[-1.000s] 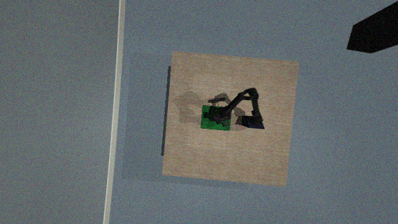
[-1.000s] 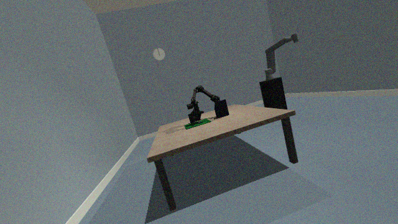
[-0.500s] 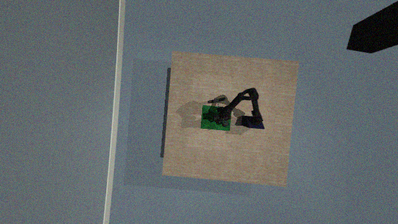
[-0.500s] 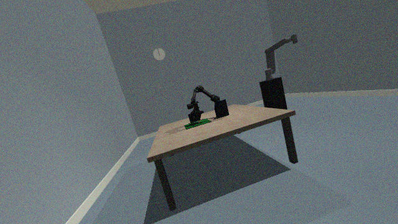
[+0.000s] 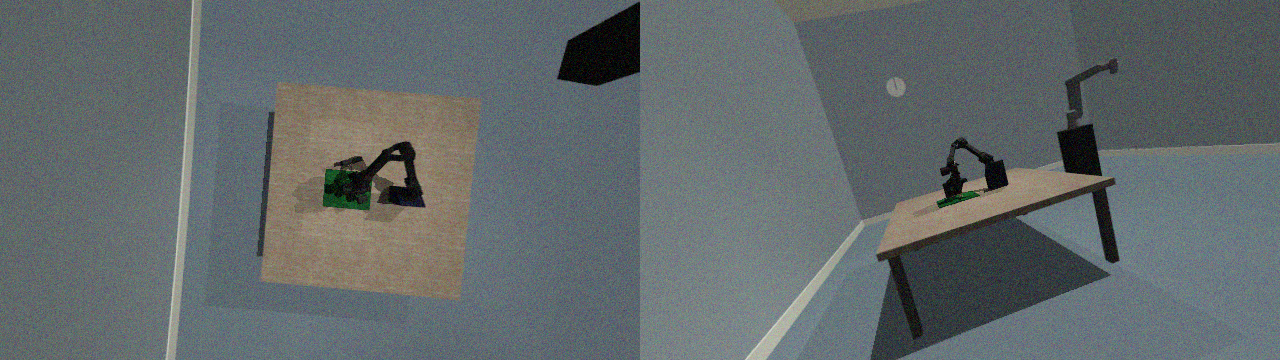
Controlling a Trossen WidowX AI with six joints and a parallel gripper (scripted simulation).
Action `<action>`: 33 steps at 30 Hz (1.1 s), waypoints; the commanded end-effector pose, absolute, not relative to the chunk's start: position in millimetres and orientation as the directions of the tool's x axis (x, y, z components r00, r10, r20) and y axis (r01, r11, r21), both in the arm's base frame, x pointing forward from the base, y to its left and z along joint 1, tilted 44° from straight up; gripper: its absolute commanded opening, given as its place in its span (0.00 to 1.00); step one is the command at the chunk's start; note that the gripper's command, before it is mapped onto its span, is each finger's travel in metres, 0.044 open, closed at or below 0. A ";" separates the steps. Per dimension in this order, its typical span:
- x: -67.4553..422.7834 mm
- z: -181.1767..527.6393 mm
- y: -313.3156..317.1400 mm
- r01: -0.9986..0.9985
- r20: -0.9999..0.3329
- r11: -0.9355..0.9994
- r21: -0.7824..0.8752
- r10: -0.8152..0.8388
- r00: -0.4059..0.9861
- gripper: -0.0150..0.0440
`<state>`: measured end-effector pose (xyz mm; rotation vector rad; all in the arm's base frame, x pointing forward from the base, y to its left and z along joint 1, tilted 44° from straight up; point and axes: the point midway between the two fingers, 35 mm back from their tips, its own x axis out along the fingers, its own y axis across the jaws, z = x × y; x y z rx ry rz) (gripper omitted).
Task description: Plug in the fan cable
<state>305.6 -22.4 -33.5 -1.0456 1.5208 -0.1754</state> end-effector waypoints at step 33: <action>302.9 -33.6 -21.5 -0.519 -0.719 0.570 -0.636 -0.682 0.132 0.25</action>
